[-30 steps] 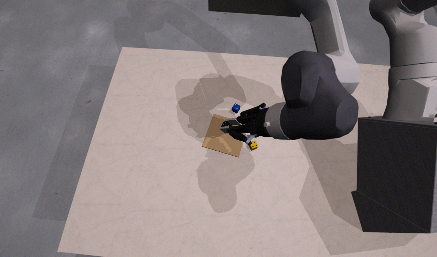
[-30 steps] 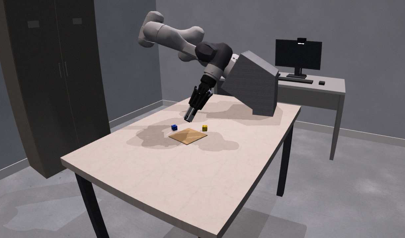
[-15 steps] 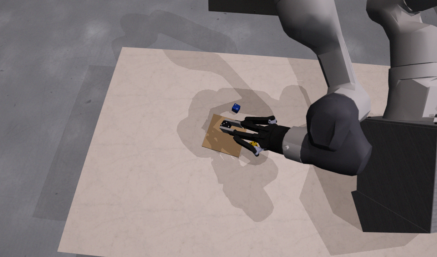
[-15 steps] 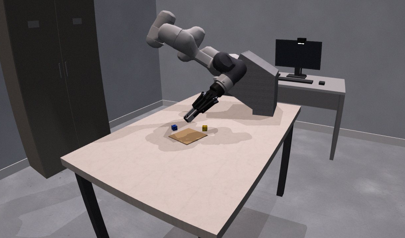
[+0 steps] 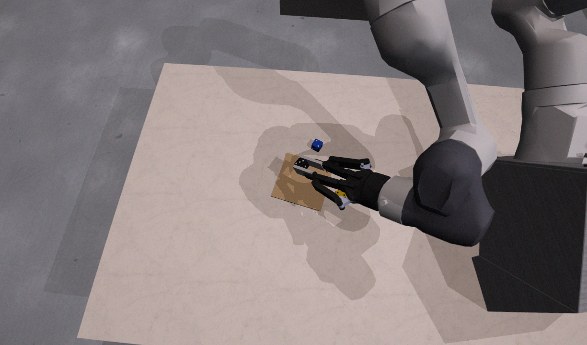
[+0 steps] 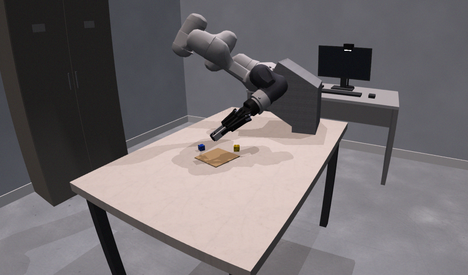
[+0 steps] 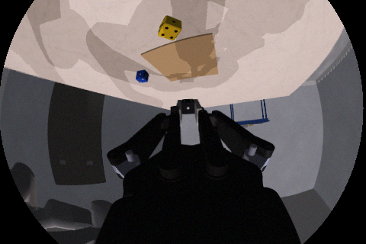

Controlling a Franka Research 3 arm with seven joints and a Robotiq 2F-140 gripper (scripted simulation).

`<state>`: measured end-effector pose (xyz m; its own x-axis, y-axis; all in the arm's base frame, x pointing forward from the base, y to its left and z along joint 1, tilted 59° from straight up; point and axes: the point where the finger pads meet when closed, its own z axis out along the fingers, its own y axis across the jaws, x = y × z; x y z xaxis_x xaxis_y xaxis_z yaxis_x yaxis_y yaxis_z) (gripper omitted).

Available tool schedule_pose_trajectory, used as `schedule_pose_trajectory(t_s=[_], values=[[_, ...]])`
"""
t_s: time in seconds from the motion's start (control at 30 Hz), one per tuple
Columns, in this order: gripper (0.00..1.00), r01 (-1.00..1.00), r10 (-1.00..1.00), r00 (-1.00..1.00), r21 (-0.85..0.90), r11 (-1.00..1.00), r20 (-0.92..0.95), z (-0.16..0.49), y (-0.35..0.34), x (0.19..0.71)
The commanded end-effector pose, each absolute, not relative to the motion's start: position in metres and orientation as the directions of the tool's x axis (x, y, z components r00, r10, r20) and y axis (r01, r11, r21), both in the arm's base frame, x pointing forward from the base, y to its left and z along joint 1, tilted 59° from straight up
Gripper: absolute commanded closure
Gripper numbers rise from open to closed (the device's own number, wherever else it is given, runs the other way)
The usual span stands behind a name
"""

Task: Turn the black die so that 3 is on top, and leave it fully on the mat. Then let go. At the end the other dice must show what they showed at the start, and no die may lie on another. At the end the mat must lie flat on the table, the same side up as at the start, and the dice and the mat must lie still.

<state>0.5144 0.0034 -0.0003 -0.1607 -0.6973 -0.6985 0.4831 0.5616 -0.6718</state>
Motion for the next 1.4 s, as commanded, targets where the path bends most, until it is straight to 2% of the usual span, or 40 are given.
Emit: schedule_pose_trajectory(t_s=[0.0, 0.63, 1.37], values=[[0.87, 0.493, -0.684, -0.141, -0.650, 0.579, -0.716, -0.002, -0.004, 0.517], [0.87, 0.493, -0.684, -0.141, -0.650, 0.579, -0.716, -0.031, -0.049, 0.532], [0.87, 0.493, -0.684, -0.141, -0.650, 0.579, -0.716, -0.033, -0.052, 0.533]])
